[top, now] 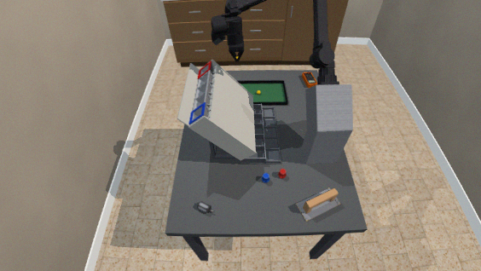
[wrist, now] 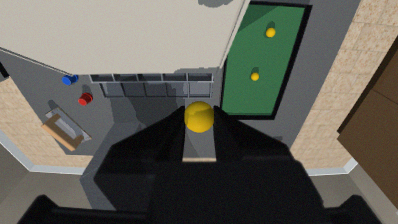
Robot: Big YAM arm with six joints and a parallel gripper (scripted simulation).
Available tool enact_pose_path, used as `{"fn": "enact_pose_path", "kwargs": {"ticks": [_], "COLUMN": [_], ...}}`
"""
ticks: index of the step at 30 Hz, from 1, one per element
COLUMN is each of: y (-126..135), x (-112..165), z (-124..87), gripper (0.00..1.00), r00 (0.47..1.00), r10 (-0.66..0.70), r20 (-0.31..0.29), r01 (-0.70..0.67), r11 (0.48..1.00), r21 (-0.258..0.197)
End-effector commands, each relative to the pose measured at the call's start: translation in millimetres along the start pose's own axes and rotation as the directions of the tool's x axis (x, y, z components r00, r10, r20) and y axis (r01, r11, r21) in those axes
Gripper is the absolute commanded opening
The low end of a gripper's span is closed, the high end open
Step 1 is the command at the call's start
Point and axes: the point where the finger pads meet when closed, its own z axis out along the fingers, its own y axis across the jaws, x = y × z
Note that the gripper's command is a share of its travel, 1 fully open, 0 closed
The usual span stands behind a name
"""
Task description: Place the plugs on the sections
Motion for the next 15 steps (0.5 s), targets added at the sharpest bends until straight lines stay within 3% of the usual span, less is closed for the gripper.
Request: {"fn": "enact_pose_path", "kwargs": {"ticks": [1,10,11,15], "y": [-9,-13,-3,-13], "x": [-28,-64,-72,-95], "z": [-9,-5,-15,-5], "gripper": [0.0,0.0,0.0,0.0], "r00": [1.0,1.0,1.0,1.0], "r10": [0.014,0.02,0.0,0.02], "r20": [0.018,0.01,0.031,0.009], "r01": [-0.014,-0.02,0.0,-0.02], "r11": [1.0,1.0,1.0,1.0], "r21": [-0.002,-0.001,-0.002,0.0]}}
